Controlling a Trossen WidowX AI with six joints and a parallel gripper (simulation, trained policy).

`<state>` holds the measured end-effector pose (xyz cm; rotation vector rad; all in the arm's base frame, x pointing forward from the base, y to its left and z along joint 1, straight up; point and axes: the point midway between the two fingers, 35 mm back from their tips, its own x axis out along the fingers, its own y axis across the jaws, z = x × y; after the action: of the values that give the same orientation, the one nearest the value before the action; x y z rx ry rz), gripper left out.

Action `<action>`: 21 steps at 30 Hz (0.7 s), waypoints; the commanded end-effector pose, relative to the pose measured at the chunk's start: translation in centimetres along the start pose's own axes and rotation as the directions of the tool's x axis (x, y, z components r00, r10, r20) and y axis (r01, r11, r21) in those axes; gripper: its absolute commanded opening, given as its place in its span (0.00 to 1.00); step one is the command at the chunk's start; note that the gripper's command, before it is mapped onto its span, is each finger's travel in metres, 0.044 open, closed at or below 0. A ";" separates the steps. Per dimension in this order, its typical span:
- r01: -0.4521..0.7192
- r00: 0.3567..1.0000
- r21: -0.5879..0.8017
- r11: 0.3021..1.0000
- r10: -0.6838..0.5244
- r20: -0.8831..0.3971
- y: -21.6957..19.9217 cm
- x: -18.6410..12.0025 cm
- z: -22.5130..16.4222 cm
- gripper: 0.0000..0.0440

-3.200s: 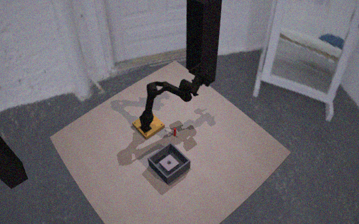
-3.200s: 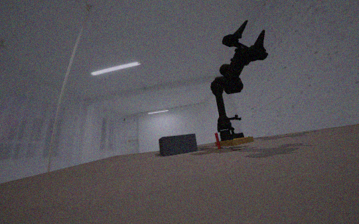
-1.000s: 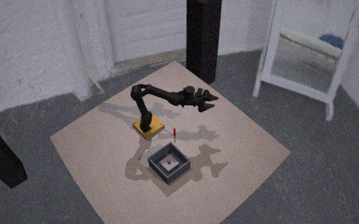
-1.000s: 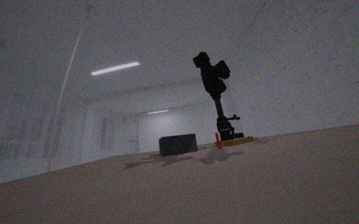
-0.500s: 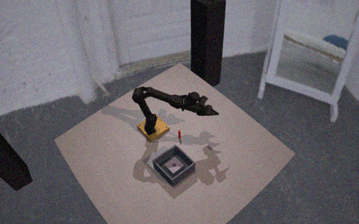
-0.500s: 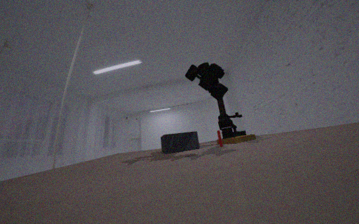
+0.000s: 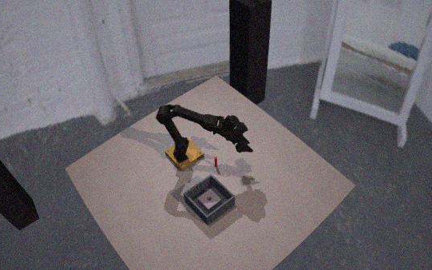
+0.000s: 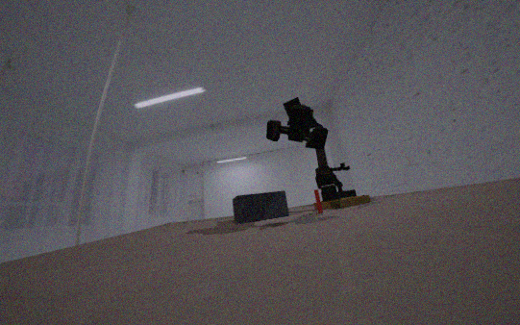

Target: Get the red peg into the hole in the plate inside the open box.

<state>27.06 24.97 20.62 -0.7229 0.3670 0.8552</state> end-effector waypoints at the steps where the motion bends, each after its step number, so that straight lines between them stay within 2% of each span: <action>1: 0.001 0.998 0.122 0.993 0.007 -0.065 0.0 -0.6 -1.5 1.00; 11: 0.042 0.973 0.410 0.911 0.056 -0.225 0.9 -1.8 -5.2 1.00; 21: 0.158 0.920 0.640 0.752 0.123 -0.372 2.4 -3.2 -8.6 1.00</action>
<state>23.79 19.01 15.86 -0.2762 0.9127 0.5518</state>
